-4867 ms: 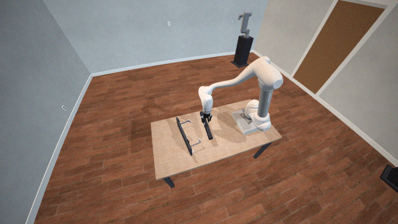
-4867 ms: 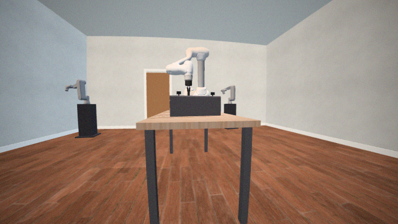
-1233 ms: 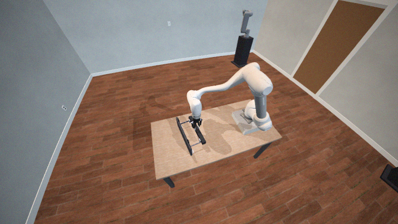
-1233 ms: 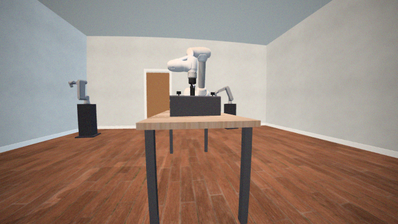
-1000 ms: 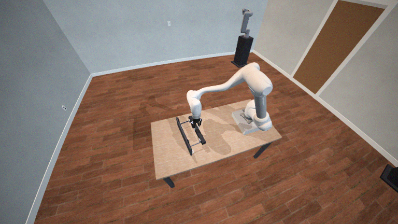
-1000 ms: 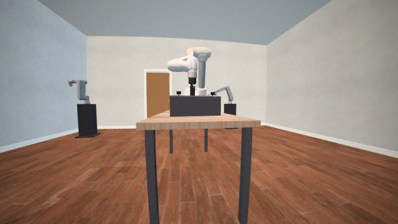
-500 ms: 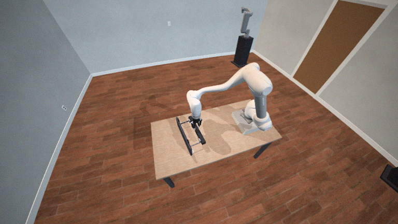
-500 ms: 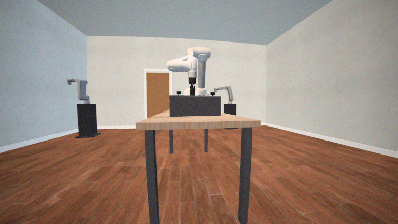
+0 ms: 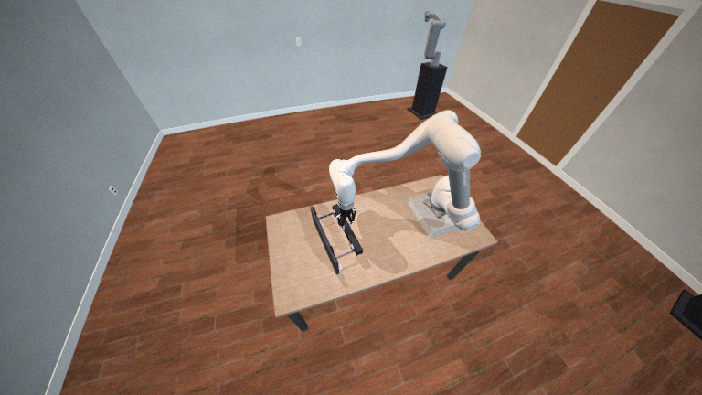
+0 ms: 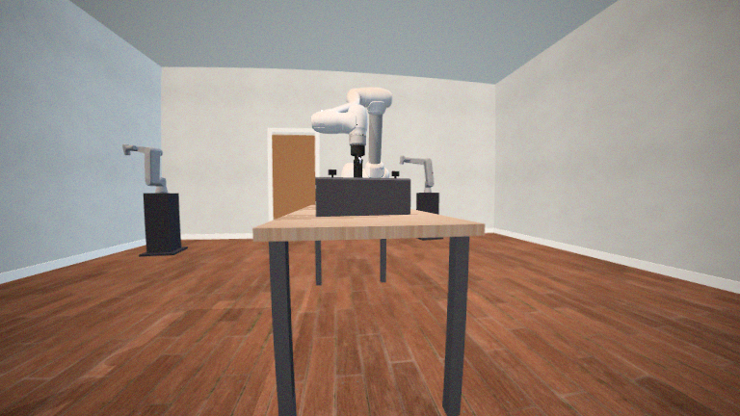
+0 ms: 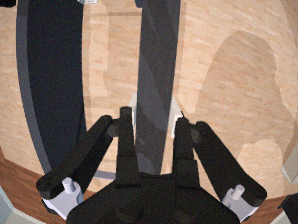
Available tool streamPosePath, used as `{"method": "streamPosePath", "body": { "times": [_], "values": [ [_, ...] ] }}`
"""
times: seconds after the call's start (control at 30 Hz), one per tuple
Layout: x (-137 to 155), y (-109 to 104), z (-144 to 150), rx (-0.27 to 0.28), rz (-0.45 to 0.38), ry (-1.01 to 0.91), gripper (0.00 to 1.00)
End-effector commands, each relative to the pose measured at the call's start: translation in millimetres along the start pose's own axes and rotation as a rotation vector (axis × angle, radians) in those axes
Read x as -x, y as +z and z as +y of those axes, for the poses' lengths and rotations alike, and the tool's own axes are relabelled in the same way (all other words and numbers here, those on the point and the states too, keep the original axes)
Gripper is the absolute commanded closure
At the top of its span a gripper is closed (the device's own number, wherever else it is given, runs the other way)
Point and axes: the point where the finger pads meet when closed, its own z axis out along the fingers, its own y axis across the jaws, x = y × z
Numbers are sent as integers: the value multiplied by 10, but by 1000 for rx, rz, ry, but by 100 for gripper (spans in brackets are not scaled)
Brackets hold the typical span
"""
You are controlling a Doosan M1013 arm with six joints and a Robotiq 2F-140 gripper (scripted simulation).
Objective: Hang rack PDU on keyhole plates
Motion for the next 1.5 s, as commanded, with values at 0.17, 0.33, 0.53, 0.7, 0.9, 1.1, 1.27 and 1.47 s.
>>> {"method": "streamPosePath", "body": {
  "times": [0.17,0.33,0.53,0.7,0.9,1.1,1.27,1.47],
  "values": [
    [0,26,0,0,0,0,100],
    [0,42,0,0,0,0,100],
    [0,78,0,0,0,0,100],
    [0,107,0,0,0,0,100],
    [0,126,0,0,0,0,100],
    [0,146,0,0,0,0,100],
    [0,152,0,0,0,0,100],
    [0,153,0,0,0,0,100]
  ]
}}
